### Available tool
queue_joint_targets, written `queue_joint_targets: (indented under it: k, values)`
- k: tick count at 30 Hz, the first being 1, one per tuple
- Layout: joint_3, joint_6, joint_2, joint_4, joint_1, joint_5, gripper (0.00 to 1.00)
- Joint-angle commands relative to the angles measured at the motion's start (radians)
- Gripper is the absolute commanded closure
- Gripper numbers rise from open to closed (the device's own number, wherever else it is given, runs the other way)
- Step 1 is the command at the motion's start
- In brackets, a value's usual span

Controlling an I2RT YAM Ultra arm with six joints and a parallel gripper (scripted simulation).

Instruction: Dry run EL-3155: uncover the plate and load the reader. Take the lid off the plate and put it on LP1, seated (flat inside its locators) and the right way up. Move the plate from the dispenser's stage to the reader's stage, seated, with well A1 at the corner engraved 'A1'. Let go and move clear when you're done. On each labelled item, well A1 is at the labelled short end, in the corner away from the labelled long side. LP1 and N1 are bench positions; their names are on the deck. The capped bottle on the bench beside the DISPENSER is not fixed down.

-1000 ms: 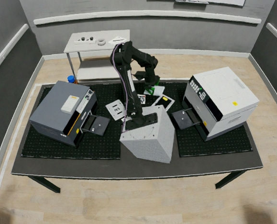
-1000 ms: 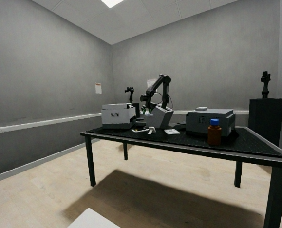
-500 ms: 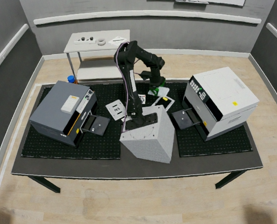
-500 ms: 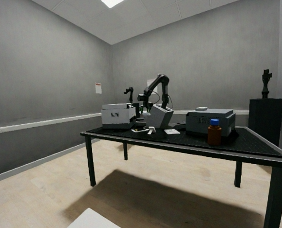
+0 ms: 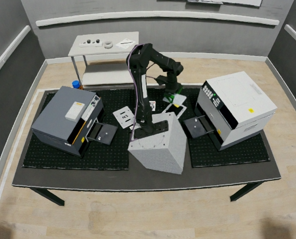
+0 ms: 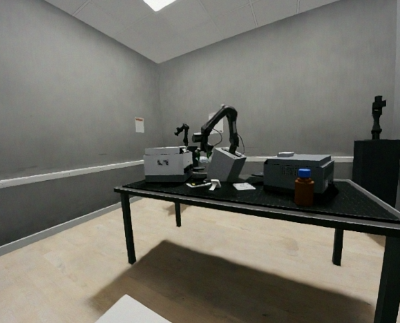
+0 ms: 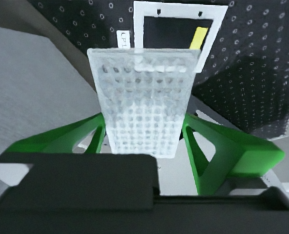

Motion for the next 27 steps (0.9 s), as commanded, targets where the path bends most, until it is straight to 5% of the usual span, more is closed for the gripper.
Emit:
queue_joint_targets:
  k: [1,27]
  values:
    - [0.032,0.013,0.021,-0.022,-0.046,-0.009,0.14]
    - [0.066,-0.042,0.104,-0.040,-0.251,-0.004,0.14]
